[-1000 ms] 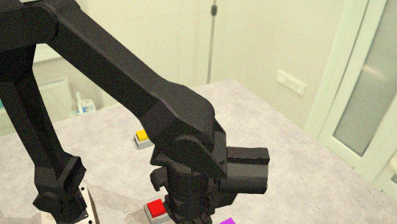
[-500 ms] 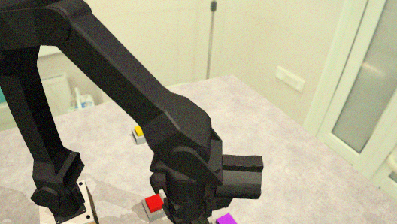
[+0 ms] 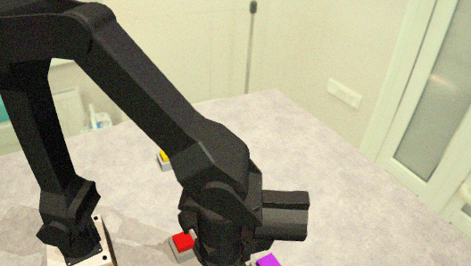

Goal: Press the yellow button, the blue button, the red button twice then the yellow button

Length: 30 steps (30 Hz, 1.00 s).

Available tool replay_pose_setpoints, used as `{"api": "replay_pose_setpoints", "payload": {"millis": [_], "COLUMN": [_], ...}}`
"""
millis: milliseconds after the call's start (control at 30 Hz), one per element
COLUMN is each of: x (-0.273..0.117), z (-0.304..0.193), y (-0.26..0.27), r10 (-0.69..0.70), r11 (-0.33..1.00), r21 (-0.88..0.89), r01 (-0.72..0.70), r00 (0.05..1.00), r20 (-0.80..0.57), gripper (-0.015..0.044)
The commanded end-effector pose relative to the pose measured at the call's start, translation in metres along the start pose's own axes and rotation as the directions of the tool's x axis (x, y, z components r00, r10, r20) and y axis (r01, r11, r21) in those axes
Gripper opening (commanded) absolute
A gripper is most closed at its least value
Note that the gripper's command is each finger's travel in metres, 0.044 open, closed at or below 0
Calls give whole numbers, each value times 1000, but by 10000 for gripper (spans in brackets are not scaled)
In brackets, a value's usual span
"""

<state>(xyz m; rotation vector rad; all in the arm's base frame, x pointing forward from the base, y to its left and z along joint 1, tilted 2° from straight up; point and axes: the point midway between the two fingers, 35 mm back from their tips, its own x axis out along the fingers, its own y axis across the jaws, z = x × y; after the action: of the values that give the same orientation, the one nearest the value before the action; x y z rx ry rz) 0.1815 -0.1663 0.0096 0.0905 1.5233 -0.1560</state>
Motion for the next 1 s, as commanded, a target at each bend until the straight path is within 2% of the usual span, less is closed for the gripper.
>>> {"api": "replay_pose_setpoints", "payload": {"millis": [0,200,333,500,667,867,967], "x": [1,1,-31,-36,-93,-96,-97], "z": [0,0,0,0,0,0,-3], "y": [1,1,0,0,0,2,32], "r10": [4,4,3,4,4,4,7], "r11": [1000,1000,1000,1000,1000,1000,1000], "r21": [-4,-4,-4,-4,-4,-4,-4], "r01": [-4,-4,-3,-4,-4,-4,-7], "r00": [1000,1000,1000,1000,1000,1000,1000], "r20": [0,0,1,1,1,1,0], "gripper": [20,20,20,20,20,20,20]}}
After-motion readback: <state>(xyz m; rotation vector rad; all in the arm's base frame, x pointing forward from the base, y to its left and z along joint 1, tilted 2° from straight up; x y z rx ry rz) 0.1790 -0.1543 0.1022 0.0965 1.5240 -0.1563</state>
